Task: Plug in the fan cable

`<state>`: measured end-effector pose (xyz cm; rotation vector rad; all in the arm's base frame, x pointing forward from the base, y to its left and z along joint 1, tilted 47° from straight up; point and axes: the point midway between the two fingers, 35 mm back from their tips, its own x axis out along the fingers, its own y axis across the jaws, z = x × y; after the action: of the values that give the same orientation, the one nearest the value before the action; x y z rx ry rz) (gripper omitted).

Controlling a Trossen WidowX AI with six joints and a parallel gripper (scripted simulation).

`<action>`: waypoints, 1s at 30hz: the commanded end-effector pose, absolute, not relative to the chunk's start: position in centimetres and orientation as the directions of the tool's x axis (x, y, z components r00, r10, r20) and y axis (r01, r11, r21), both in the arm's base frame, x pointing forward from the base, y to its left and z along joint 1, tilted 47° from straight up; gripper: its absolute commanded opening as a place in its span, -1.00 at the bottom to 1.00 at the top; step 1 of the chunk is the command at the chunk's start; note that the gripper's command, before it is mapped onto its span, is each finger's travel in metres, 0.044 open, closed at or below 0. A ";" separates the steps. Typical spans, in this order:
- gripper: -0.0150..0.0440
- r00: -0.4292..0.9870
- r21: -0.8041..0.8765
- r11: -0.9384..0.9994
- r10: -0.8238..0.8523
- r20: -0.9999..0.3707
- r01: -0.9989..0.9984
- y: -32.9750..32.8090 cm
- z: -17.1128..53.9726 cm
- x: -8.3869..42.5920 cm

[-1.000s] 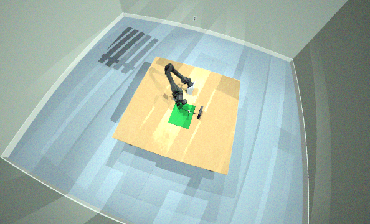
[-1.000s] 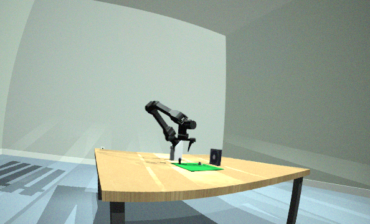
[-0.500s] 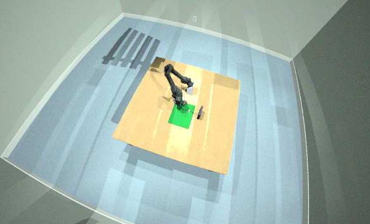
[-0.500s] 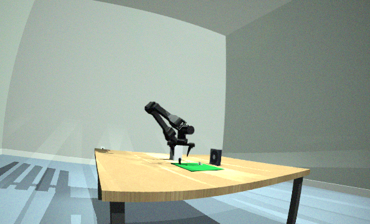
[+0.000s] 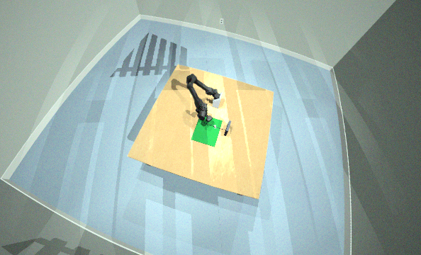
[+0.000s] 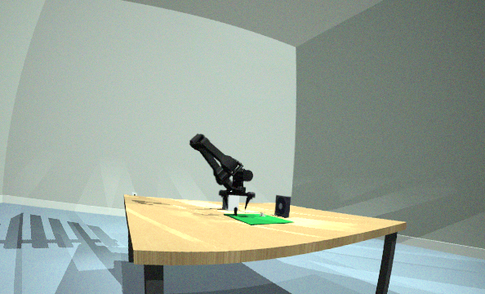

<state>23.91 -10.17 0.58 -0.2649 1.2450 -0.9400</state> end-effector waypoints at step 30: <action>-0.42 0.014 -0.645 0.612 -0.730 -0.683 0.458 -11.5 -0.6 23.7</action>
<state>23.69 -11.52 -0.59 -0.2713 1.2471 -0.9427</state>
